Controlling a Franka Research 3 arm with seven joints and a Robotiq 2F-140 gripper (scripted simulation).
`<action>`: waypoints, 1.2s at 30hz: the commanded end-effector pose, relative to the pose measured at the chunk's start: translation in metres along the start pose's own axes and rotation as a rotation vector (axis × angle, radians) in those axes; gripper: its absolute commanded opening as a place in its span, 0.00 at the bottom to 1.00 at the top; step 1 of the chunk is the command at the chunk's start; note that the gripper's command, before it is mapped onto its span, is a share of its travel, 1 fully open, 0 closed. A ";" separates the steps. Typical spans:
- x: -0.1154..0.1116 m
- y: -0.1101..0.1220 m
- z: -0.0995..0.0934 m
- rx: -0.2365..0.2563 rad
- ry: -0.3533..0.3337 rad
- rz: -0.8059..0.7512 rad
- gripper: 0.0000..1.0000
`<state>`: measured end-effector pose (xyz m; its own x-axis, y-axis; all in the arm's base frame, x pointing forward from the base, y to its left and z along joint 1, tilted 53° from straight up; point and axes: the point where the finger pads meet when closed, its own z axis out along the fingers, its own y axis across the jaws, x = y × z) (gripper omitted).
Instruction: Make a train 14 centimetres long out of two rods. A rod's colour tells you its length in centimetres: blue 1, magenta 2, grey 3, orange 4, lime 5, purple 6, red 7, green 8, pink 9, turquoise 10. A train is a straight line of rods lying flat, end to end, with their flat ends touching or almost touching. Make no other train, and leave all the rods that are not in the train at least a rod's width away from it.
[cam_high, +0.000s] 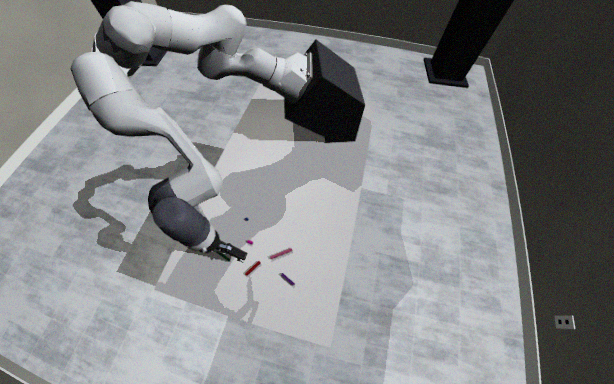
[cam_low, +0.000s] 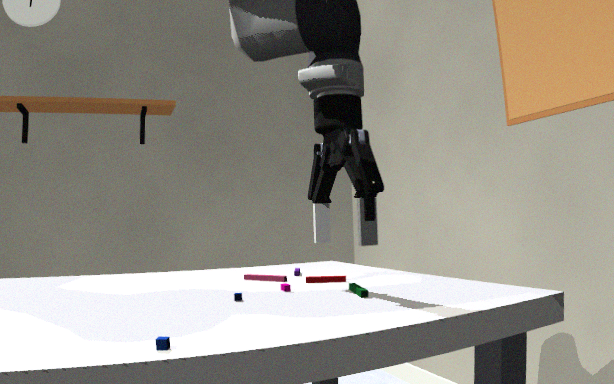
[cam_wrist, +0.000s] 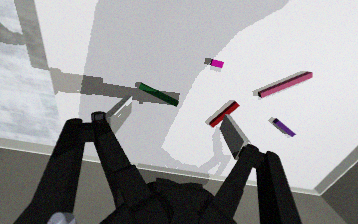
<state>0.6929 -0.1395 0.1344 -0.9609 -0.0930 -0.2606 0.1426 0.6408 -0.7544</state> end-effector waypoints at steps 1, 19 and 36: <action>0.000 0.001 0.000 0.000 -0.002 0.001 1.00; 0.000 0.001 0.000 0.000 -0.002 0.001 1.00; 0.001 0.006 0.000 0.000 -0.002 -0.131 1.00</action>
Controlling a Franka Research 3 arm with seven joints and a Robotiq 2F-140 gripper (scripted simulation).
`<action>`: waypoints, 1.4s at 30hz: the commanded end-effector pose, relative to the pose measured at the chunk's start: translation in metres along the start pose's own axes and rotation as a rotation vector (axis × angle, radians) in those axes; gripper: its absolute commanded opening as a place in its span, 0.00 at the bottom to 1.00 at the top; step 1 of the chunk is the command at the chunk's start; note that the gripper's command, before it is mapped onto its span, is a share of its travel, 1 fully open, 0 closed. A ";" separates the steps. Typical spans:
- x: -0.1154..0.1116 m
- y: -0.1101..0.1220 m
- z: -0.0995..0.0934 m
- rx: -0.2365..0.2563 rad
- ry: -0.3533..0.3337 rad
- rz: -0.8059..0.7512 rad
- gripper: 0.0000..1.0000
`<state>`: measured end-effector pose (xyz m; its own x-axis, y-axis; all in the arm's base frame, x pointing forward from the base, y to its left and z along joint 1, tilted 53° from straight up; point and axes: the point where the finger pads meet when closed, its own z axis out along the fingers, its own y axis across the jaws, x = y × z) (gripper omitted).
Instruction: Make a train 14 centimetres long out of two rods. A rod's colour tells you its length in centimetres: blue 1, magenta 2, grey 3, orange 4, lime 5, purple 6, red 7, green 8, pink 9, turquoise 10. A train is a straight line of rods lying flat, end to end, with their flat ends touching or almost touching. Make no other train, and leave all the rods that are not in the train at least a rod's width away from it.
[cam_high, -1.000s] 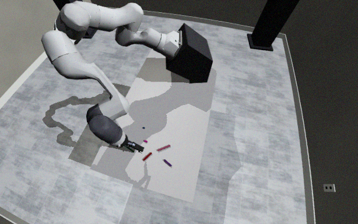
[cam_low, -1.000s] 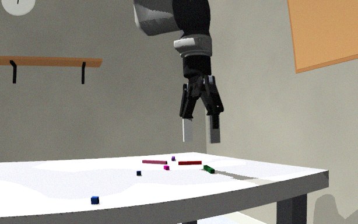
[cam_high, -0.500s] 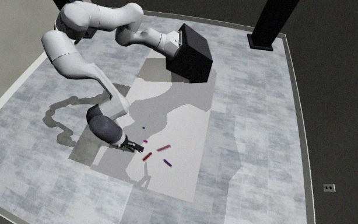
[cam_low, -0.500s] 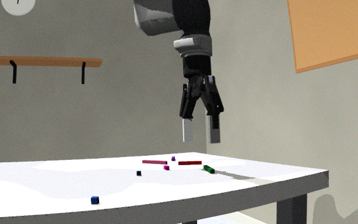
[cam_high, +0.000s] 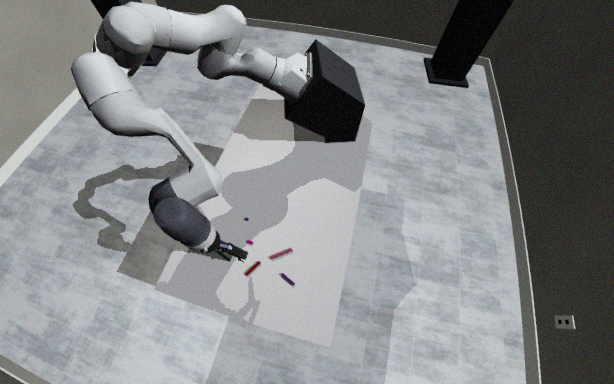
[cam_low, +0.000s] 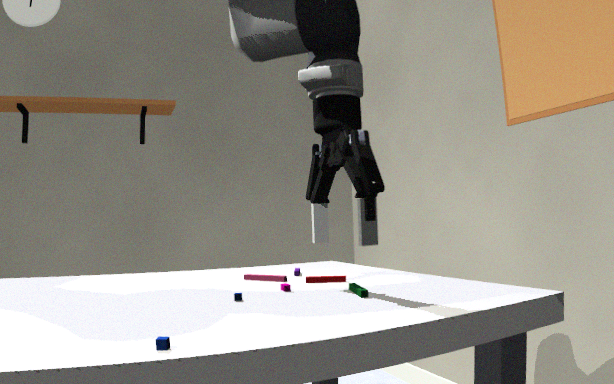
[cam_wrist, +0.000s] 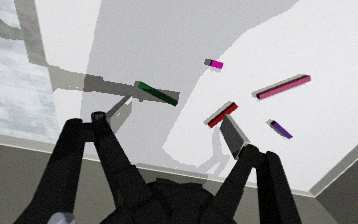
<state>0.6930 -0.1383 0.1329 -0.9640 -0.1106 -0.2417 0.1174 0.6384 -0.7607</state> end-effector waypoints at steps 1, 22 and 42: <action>0.001 0.006 0.000 0.000 -0.001 -0.154 1.00; 0.002 0.021 0.000 0.000 -0.001 -0.515 1.00; 0.004 0.035 0.000 0.000 -0.001 -0.831 1.00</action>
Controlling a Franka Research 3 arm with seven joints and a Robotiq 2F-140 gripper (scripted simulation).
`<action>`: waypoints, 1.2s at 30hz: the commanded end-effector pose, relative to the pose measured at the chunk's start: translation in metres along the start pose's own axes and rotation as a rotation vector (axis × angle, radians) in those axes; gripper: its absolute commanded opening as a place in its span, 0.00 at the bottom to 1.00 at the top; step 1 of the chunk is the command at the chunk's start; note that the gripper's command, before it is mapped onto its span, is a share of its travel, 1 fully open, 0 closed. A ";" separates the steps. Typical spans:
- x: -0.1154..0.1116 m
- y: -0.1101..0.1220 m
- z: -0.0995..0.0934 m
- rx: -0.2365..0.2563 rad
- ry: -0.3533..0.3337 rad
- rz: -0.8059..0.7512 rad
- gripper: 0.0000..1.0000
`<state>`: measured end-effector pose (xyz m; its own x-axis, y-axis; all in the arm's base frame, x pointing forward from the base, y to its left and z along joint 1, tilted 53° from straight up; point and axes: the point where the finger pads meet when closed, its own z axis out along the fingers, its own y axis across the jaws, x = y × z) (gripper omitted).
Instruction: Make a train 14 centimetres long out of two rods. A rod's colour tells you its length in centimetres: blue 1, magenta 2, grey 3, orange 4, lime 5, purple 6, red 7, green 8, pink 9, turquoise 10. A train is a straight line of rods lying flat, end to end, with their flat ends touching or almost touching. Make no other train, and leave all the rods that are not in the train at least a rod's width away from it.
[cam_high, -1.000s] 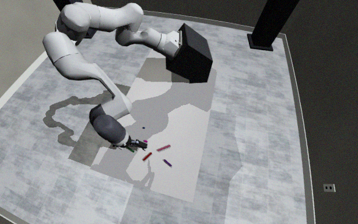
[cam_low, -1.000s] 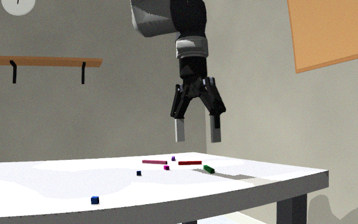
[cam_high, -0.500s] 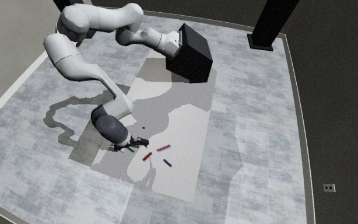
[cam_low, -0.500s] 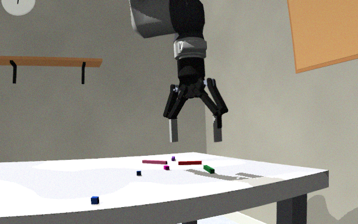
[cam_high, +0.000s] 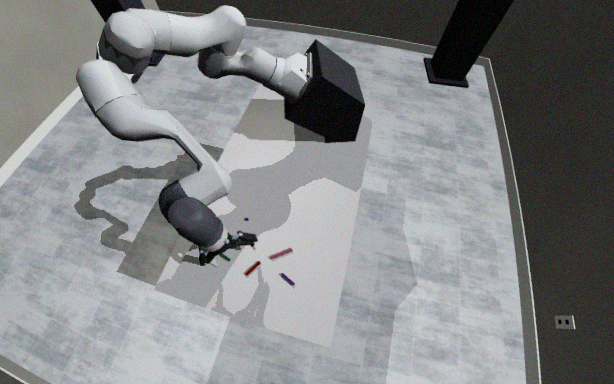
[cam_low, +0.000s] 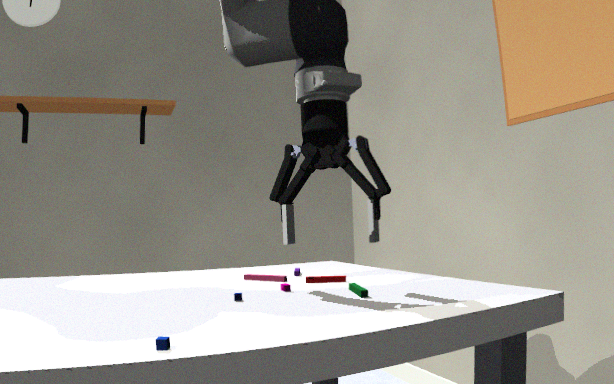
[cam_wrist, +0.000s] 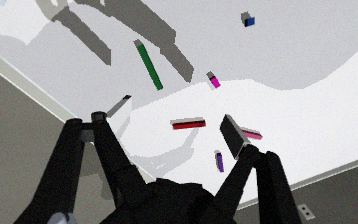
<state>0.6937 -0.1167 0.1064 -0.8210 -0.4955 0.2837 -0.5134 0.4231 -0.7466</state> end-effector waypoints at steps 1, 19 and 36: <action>0.000 0.001 0.001 -0.006 0.010 -0.167 1.00; -0.007 0.012 0.001 -0.007 0.008 -0.455 1.00; -0.012 0.022 0.001 -0.009 0.007 -0.726 1.00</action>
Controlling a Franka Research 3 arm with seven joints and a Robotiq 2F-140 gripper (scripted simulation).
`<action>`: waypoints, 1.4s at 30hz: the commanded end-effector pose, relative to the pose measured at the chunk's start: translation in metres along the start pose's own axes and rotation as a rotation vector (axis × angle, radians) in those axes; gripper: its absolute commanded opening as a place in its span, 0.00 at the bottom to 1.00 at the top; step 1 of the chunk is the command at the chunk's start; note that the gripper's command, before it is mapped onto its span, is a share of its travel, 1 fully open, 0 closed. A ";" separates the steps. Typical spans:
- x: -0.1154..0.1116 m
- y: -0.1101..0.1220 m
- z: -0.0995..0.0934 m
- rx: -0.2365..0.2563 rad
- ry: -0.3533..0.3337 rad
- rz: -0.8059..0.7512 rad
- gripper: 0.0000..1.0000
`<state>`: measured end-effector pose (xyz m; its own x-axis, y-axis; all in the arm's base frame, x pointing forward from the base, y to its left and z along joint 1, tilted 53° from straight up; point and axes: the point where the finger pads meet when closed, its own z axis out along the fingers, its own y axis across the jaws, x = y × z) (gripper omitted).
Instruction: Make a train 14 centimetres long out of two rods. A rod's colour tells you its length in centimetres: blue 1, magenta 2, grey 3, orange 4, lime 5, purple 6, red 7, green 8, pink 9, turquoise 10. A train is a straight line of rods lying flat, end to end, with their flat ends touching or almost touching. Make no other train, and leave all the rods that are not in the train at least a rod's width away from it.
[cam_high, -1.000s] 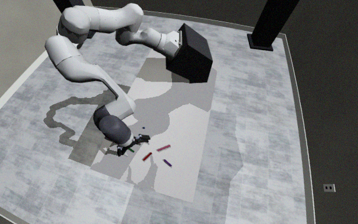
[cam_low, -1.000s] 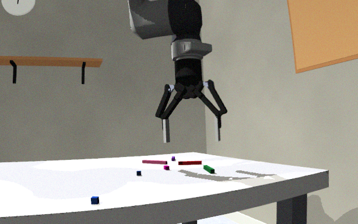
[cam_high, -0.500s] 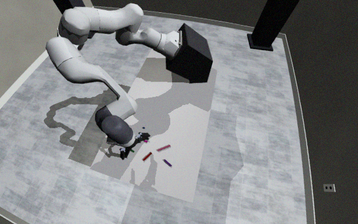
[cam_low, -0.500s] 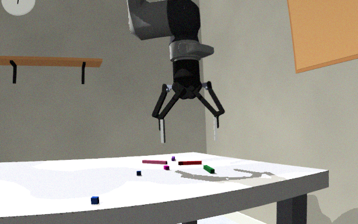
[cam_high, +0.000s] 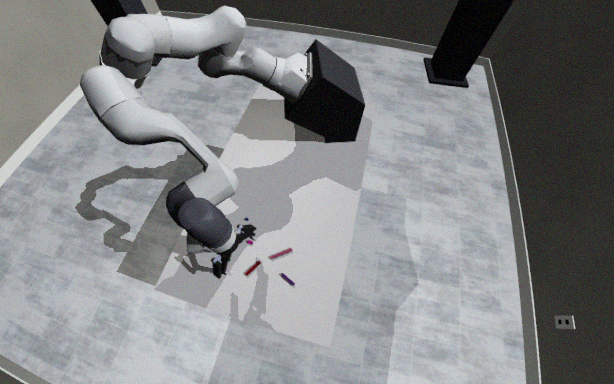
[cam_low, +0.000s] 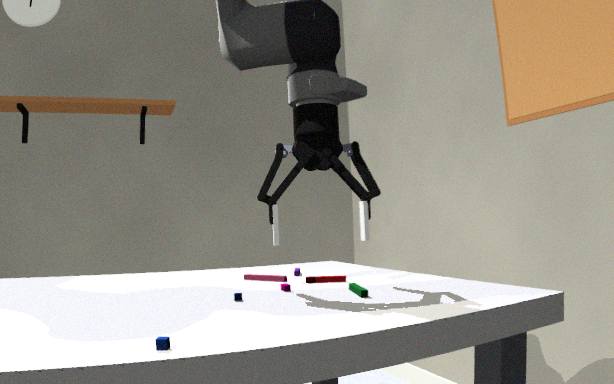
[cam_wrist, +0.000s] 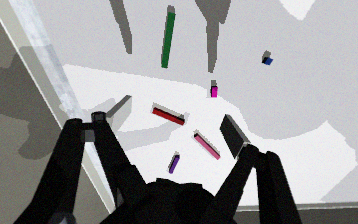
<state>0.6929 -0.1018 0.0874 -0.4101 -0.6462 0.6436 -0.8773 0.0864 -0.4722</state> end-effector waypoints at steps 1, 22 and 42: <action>-0.001 0.001 0.001 -0.009 0.005 -0.167 1.00; -0.013 0.008 0.001 -0.010 0.003 -0.503 1.00; -0.025 0.015 0.001 -0.011 0.001 -0.822 1.00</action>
<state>0.6907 -0.0845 0.0646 0.2250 -0.5605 0.7970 -0.9420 -0.3341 0.0310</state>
